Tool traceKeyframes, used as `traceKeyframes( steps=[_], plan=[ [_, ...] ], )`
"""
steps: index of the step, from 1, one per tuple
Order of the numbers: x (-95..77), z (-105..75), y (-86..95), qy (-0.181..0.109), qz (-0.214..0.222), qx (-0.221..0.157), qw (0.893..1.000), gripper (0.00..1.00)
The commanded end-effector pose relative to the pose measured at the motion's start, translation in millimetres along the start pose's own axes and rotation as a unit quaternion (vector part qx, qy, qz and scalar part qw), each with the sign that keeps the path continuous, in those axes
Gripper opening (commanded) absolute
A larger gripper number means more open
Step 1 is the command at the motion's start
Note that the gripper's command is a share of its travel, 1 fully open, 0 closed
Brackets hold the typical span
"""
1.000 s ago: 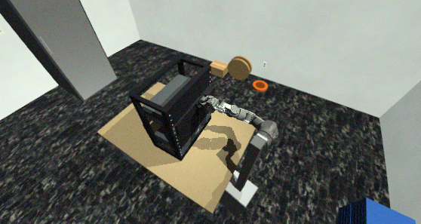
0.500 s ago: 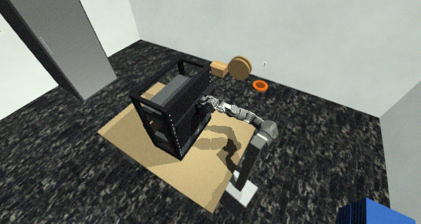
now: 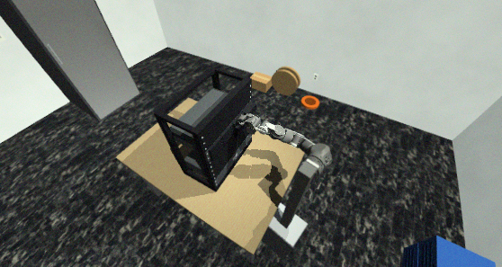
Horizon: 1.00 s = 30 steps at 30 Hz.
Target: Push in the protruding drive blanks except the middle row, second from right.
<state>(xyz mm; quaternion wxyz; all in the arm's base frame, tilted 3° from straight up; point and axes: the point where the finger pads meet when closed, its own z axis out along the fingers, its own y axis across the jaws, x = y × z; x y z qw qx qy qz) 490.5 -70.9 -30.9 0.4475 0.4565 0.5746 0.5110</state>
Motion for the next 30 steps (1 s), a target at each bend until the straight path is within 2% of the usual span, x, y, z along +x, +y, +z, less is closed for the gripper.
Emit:
traceKeyframes(
  steps=[1,30],
  plan=[
    [6.6,-0.3,15.0,0.011,-0.003,-0.023,1.0,0.0],
    [8.0,2.5,17.5,0.011,-0.003,-0.023,1.0,0.0]
  ],
)
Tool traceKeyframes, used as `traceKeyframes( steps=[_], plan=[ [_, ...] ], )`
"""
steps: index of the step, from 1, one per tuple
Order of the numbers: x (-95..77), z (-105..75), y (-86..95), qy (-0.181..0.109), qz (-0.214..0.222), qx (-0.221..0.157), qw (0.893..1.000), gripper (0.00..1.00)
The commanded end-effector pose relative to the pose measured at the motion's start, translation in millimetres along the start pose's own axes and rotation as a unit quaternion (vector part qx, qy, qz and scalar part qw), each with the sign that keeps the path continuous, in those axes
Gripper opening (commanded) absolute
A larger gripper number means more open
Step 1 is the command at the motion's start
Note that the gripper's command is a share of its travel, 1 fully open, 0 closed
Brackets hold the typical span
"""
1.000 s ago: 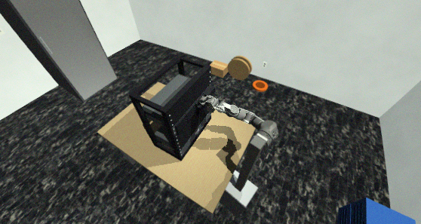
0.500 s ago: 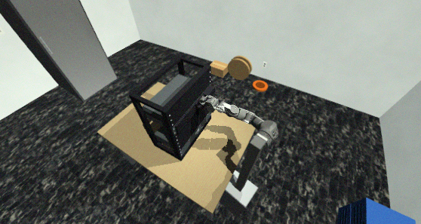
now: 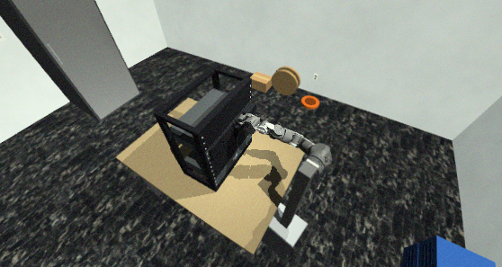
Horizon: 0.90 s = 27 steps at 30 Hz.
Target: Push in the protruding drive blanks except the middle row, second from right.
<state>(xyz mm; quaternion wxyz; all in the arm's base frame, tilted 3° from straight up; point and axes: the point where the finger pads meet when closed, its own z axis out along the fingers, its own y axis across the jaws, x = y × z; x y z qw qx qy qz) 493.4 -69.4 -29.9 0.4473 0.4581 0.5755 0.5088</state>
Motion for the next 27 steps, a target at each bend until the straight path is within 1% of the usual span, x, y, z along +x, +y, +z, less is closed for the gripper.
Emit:
traceKeyframes(
  steps=[1,27],
  plan=[
    [7.1,-0.6,16.3,0.012,-0.003,-0.025,1.0,0.0],
    [5.8,1.2,14.6,0.012,-0.002,-0.024,1.0,0.0]
  ],
)
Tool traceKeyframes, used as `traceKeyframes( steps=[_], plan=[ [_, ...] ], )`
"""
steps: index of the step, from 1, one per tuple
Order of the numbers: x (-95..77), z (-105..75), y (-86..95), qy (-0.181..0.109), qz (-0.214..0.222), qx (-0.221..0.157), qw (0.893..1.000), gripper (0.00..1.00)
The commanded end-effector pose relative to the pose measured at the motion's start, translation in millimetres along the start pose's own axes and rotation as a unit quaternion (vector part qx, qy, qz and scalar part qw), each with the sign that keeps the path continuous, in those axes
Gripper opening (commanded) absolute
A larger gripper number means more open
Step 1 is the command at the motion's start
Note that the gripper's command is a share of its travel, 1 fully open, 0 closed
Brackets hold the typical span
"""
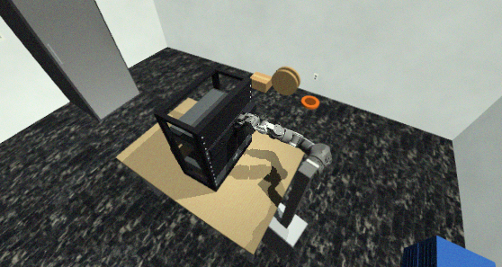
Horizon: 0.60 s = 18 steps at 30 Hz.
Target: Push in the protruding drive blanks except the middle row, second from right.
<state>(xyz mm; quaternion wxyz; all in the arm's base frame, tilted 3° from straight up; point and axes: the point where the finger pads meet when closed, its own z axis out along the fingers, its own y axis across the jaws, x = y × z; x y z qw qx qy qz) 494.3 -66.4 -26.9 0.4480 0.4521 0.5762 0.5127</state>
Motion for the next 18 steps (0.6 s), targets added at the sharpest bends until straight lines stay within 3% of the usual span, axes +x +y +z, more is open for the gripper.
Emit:
traceKeyframes(
  steps=[1,18],
  plan=[
    [2.6,0.8,10.9,0.007,0.0,-0.019,1.0,0.0],
    [2.0,1.7,10.7,0.007,0.0,-0.02,1.0,0.0]
  ],
)
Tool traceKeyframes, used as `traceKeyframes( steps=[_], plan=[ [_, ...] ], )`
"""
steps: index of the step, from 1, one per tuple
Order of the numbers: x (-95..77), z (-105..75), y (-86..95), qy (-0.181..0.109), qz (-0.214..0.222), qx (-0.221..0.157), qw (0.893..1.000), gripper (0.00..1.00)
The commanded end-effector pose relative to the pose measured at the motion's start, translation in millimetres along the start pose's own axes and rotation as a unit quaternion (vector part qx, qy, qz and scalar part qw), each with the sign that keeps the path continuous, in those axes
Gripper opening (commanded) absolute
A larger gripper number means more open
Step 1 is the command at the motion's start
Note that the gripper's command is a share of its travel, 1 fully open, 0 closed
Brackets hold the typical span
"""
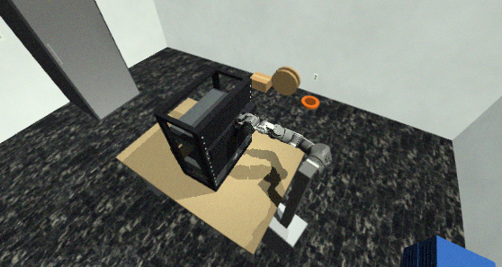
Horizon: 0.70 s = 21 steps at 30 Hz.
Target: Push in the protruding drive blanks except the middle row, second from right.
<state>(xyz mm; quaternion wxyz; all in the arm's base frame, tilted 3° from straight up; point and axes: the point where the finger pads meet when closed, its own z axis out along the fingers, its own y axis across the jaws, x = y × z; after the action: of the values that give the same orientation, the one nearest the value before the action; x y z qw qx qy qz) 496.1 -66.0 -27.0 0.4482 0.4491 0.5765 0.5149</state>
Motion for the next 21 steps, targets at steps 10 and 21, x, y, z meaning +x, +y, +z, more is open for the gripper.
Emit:
traceKeyframes(
  steps=[10,21],
  plan=[
    [1.9,0.0,10.6,0.005,0.001,-0.017,1.0,0.0],
    [-0.5,2.8,8.2,0.004,0.001,-0.016,1.0,0.0]
  ],
)
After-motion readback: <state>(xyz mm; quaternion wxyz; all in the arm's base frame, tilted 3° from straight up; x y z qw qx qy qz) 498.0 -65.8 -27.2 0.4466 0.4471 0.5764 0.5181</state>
